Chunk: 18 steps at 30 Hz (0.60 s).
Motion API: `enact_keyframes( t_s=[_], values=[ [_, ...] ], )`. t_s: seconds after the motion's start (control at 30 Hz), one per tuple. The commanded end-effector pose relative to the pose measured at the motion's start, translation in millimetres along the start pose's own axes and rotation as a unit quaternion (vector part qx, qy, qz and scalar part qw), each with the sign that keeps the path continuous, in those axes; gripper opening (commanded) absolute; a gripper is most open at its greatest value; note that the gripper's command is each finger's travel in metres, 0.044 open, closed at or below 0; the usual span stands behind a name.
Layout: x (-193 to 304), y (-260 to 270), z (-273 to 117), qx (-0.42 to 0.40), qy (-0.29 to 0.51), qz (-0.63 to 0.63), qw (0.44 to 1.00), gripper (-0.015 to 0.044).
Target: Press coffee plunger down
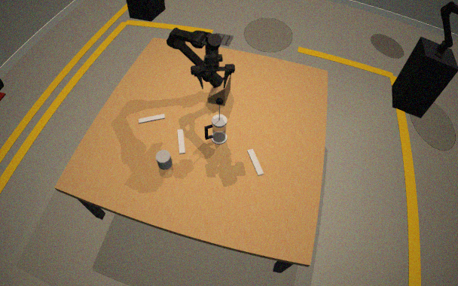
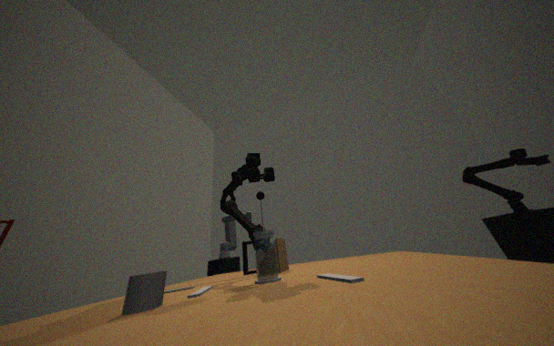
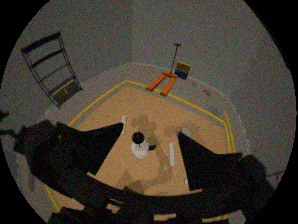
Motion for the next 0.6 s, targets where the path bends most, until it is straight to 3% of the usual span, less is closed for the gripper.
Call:
enact_keyframes(
  t_s=[0.0, 0.3, 0.57],
  values=[
    [17, 29, -19, 0.017, -0.036, 0.012, 0.999, 0.044],
    [63, 13, 11, 0.02, -0.037, 0.014, 0.999, 0.044],
    [63, 14, 16, 0.019, -0.036, 0.013, 0.999, 0.044]
  ],
)
Point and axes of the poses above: the point midway between the two fingers, 35 mm back from their tips, its own z axis out along the fingers, its own y axis across the jaws, x = y × z, the point moved 1 cm from there along -z, back along the fingers, and after that the axes turned 15 degrees about z, right-handed, at the moved point
